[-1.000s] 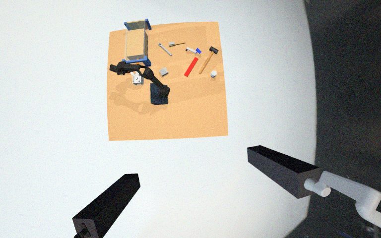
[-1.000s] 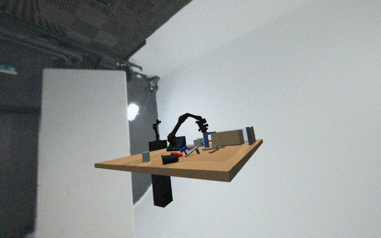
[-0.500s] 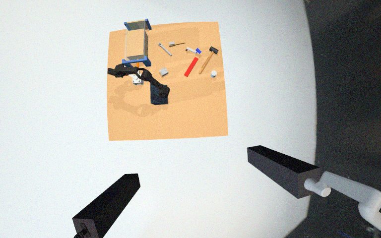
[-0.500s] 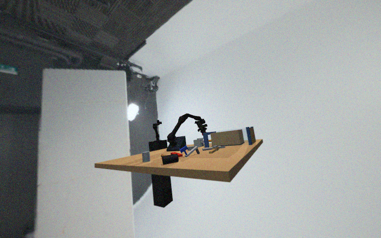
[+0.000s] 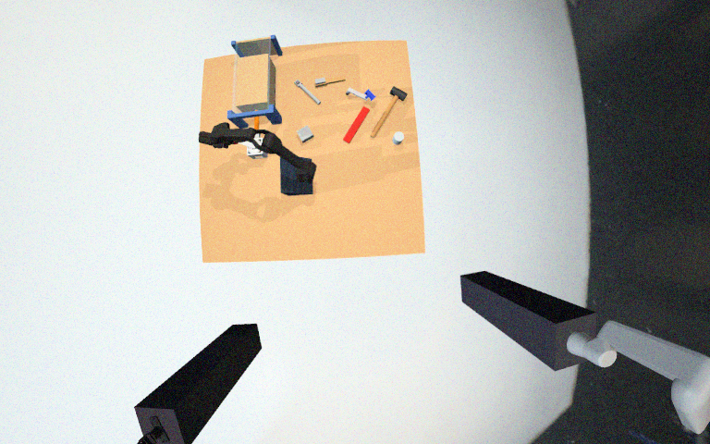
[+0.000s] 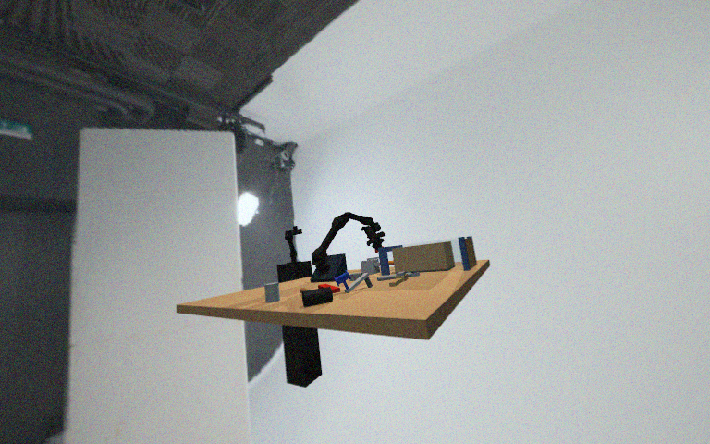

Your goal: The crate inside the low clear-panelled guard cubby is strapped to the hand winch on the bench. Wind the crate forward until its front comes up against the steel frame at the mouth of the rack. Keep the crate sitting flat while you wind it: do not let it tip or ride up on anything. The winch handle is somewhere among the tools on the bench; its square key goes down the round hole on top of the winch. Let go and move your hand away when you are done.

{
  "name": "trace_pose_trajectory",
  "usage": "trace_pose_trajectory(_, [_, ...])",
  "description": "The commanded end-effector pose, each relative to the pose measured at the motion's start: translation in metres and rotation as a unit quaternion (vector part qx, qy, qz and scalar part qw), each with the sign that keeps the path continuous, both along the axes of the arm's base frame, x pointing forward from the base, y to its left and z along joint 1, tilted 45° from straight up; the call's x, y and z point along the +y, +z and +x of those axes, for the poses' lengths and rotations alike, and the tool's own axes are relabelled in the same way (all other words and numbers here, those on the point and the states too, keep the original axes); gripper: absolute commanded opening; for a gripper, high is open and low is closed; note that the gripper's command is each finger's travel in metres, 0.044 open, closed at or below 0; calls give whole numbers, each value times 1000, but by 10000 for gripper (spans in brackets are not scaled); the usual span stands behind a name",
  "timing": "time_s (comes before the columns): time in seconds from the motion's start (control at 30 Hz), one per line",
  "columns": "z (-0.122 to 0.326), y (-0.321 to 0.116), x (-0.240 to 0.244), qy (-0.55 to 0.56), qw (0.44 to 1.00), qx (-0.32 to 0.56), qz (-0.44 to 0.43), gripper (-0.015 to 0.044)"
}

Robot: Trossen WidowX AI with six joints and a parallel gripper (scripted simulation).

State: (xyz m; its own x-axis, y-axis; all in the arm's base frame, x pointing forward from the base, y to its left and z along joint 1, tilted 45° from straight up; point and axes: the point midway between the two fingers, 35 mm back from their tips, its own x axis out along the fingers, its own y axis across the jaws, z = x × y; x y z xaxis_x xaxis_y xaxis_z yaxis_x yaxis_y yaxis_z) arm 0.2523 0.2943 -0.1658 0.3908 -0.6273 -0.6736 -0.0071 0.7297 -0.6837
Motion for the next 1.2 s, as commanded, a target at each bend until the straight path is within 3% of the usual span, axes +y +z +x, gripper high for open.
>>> trace_pose_trajectory(0.0, [-21, -6, 6, 0, 1000, 19, 1, 0])
trace_pose_trajectory(1.17, [-77, -2, 7, 0, 1000, 21, 2, 0])
